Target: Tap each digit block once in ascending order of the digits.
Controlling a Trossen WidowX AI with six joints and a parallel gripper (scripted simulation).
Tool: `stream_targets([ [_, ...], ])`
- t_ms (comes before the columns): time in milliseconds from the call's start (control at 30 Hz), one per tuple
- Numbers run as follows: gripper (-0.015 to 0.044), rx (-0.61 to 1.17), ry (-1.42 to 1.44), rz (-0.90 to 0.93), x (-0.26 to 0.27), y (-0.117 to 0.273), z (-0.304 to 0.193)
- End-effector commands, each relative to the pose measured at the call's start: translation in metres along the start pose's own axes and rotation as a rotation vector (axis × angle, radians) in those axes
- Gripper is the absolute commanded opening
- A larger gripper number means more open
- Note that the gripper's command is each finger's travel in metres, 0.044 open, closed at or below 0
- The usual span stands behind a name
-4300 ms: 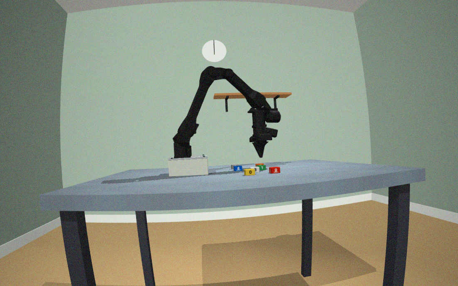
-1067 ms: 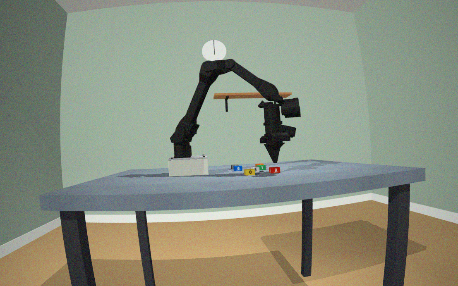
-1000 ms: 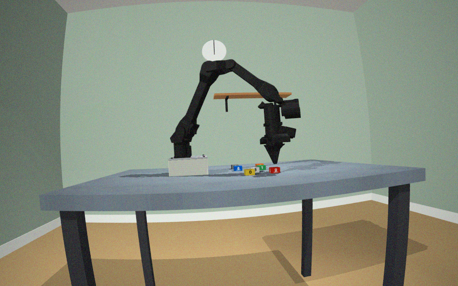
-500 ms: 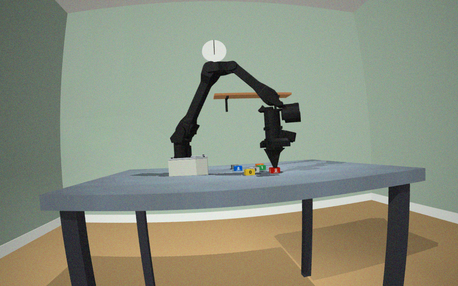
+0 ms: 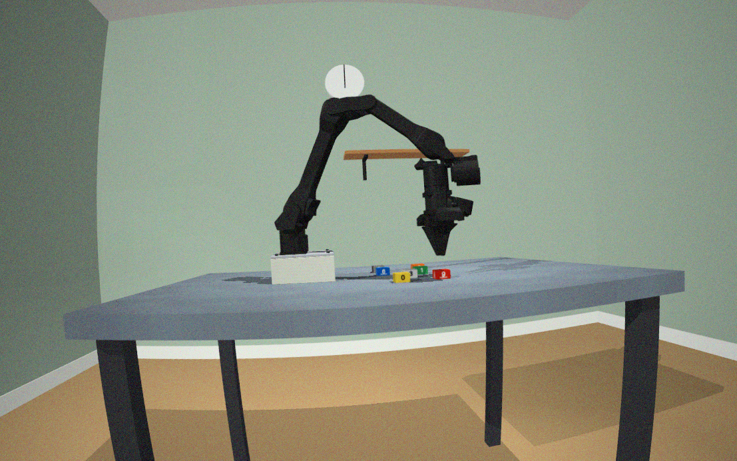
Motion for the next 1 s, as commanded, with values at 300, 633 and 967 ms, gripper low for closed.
stream_targets([
  [300,0.0400,-0.008,0.017,0.021,0.190,0.046,-0.016],
  [633,0.0400,0.005,0.000,0.050,0.302,0.081,-0.090],
  [967,0.0400,0.010,-0.003,0.053,0.318,0.087,-0.107],
])
Point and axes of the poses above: the point midway between the two fingers, 35 mm back from their tips, its own y axis back along the fingers, its own x axis across the jaws, z = x × y, the point moved 7 cm from there along y, back along the fingers, and after that the axes turned 2 degrees about -y, right-handed, at the moved point
